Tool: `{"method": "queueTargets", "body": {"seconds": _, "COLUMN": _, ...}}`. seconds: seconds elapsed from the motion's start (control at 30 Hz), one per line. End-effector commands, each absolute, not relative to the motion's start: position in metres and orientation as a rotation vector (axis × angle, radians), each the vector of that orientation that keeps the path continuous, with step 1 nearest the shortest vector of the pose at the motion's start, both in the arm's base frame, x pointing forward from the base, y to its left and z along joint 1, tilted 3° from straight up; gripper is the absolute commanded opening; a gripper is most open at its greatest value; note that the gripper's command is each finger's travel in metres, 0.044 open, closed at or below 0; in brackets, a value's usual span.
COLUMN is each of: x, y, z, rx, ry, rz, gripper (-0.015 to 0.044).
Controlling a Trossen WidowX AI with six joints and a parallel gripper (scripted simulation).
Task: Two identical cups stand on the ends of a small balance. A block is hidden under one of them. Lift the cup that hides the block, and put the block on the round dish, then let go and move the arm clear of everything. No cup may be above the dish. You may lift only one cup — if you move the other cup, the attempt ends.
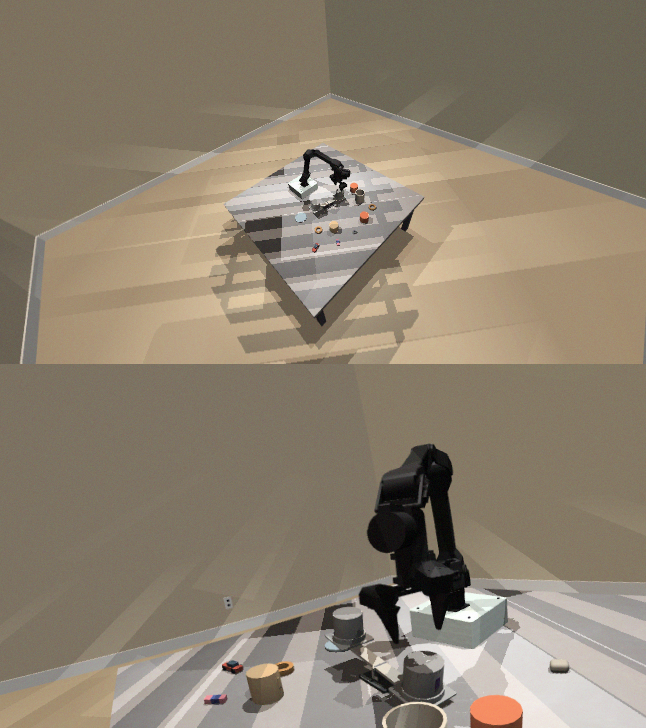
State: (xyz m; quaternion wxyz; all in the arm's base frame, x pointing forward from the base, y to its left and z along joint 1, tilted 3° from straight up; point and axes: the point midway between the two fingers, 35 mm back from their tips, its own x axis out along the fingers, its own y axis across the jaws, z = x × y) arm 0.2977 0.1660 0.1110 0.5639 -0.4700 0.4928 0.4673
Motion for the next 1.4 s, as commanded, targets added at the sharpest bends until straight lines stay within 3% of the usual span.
{"method": "queueTargets", "body": {"seconds": 0.0, "x": 0.303, "y": 0.173, "z": 0.1, "rx": -1.148, "ry": 1.155, "rz": 1.187, "gripper": 0.044}}
{"method": "queueTargets", "body": {"seconds": 1.37, "x": 0.305, "y": 0.178, "z": 0.04, "rx": -1.148, "ry": 1.156, "rz": 1.187, "gripper": 0.044}}
